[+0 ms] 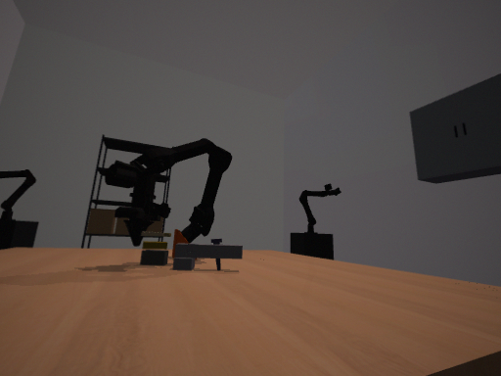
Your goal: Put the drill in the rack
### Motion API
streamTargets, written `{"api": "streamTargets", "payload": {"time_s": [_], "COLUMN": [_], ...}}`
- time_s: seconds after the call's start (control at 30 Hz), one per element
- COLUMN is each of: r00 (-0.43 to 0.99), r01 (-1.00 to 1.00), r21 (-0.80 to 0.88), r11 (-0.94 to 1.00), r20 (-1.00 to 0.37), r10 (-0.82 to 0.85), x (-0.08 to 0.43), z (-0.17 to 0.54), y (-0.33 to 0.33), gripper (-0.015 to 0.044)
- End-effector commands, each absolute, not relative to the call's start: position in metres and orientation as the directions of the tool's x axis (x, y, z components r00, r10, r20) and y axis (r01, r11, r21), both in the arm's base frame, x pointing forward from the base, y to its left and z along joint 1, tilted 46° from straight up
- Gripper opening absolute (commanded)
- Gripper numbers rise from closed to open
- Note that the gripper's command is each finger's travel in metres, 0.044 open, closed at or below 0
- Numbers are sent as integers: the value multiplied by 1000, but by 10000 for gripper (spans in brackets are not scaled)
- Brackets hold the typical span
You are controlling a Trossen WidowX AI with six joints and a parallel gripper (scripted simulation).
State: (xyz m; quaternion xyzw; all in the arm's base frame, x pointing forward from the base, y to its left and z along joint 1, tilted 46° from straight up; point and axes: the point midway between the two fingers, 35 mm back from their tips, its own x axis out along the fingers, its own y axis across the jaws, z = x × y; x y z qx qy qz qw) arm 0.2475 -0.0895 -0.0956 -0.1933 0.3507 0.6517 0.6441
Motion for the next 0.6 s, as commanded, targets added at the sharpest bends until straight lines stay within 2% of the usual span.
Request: {"api": "streamTargets", "payload": {"time_s": [0.0,0.57], "r00": [-95,-96], "r01": [-976,-975], "r21": [205,207], "r11": [75,75], "r20": [-707,-707], "r10": [701,700], "x": [244,208], "z": [-95,-97], "y": [-91,-88], "gripper": [0,0]}}
